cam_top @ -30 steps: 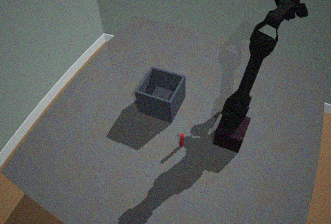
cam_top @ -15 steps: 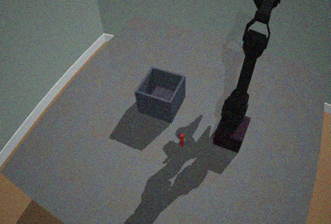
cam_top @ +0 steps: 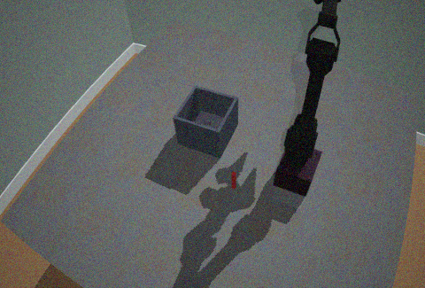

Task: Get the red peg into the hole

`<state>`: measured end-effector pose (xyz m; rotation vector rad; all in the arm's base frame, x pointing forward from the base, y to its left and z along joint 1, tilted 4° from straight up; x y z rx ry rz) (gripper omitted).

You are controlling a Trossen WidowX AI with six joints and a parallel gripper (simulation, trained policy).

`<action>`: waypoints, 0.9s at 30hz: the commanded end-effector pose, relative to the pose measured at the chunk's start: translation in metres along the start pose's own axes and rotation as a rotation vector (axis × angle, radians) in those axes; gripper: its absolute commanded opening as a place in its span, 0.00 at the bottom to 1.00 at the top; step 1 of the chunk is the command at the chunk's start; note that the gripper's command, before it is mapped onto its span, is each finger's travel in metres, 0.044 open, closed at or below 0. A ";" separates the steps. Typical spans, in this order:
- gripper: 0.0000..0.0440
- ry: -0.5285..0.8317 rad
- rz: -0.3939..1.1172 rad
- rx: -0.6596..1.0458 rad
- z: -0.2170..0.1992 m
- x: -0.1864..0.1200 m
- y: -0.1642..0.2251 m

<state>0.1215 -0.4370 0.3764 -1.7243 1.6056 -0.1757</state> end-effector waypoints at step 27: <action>1.00 -0.060 -0.068 -0.234 0.060 -0.042 -0.066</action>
Point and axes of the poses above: the point midway between the two fingers, 35 mm back from their tips, its own x axis out along the fingers, its own z axis across the jaws, y = z × x, the point moved 9 cm from there along -x, back along the fingers, and after that the axes turned 7 degrees about -x, right-handed, at the moved point
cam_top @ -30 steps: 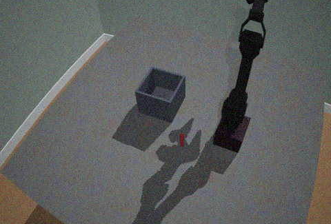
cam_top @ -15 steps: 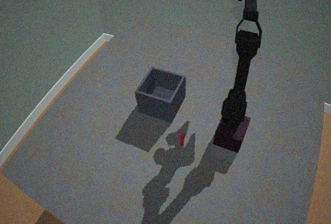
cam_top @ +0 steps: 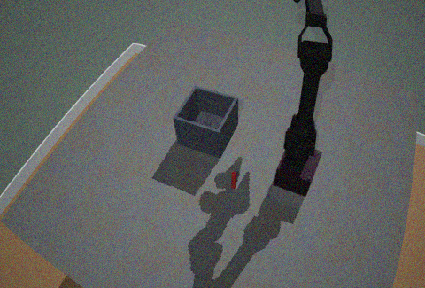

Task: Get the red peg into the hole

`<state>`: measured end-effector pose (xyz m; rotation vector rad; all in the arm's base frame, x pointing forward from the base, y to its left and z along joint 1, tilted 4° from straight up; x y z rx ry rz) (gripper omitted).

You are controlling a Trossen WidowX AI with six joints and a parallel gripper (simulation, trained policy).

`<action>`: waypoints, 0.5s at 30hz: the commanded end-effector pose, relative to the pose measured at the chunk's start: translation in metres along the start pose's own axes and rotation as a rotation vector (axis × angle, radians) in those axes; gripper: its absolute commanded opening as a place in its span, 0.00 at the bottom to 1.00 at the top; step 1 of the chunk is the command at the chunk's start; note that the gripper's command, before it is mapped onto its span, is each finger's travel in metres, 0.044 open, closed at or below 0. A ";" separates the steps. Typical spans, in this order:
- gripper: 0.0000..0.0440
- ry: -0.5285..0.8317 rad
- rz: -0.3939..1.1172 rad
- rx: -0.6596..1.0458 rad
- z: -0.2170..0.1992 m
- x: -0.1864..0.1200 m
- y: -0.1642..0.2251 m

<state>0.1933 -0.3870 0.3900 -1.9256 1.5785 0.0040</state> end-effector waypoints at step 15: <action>1.00 -0.072 -0.029 -0.035 0.042 -0.021 -0.033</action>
Point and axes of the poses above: the point midway between the two fingers, 35 mm back from their tips, its own x axis out along the fingers, its own z axis across the jaws, y = z × x, the point moved 9 cm from there along -x, back along the fingers, and after that the axes turned 7 degrees about -x, right-handed, at the moved point
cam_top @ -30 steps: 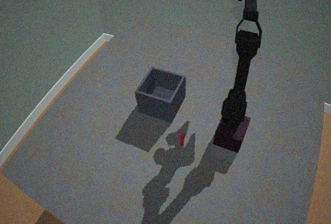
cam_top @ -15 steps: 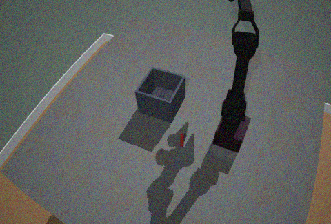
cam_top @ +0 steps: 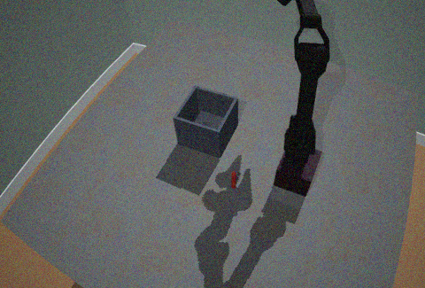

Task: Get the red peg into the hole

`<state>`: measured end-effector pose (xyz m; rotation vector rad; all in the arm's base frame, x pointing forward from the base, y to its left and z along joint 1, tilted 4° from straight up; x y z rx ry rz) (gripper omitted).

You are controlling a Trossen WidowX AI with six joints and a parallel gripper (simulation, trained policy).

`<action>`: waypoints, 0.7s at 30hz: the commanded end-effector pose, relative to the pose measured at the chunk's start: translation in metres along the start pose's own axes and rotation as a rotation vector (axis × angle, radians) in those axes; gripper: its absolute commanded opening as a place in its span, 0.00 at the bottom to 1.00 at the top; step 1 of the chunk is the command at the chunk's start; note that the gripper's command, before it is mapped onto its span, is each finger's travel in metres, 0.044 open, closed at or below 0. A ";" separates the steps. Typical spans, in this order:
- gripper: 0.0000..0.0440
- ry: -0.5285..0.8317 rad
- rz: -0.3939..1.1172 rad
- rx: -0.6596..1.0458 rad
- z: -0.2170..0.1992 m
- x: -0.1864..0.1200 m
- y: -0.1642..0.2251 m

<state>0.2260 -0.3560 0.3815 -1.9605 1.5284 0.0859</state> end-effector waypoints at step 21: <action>1.00 -0.117 -0.080 0.231 0.064 -0.049 -0.047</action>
Point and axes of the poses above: the point midway between the two fingers, 35 mm back from their tips, its own x axis out along the fingers, its own z axis across the jaws, y = z × x, the point moved 9 cm from there along -x, back along the fingers, and after that the axes turned 7 degrees about -x, right-handed, at the moved point
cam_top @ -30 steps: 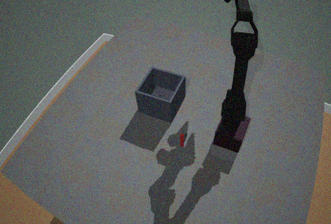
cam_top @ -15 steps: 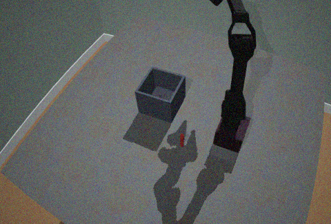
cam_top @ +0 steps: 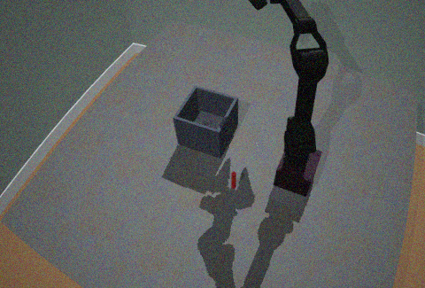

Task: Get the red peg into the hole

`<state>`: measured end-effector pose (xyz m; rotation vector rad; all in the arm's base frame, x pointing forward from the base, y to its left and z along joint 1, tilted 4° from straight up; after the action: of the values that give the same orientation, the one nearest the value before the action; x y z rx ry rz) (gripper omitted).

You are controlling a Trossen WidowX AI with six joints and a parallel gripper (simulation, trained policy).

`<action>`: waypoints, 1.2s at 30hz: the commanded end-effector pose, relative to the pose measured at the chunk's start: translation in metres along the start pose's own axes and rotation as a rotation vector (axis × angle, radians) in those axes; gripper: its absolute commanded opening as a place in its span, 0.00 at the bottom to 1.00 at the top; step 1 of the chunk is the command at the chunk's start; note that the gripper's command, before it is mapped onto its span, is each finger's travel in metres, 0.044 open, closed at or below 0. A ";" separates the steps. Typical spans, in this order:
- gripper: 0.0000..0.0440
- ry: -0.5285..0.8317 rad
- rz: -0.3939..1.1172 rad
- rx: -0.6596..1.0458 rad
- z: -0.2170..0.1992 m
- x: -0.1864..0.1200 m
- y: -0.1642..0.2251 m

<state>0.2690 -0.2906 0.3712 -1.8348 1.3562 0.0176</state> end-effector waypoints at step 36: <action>1.00 -0.479 -0.046 0.672 0.136 -0.143 -0.025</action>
<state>0.2936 -0.1118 0.3654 -1.2644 0.8790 -0.0470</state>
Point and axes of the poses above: the point midway between the two fingers, 35 mm back from their tips, its own x axis out along the fingers, its own z axis across the jaws, y = z × x, the point moved 9 cm from there along -x, back along the fingers, and after that the axes turned 7 degrees about -x, right-handed, at the moved point
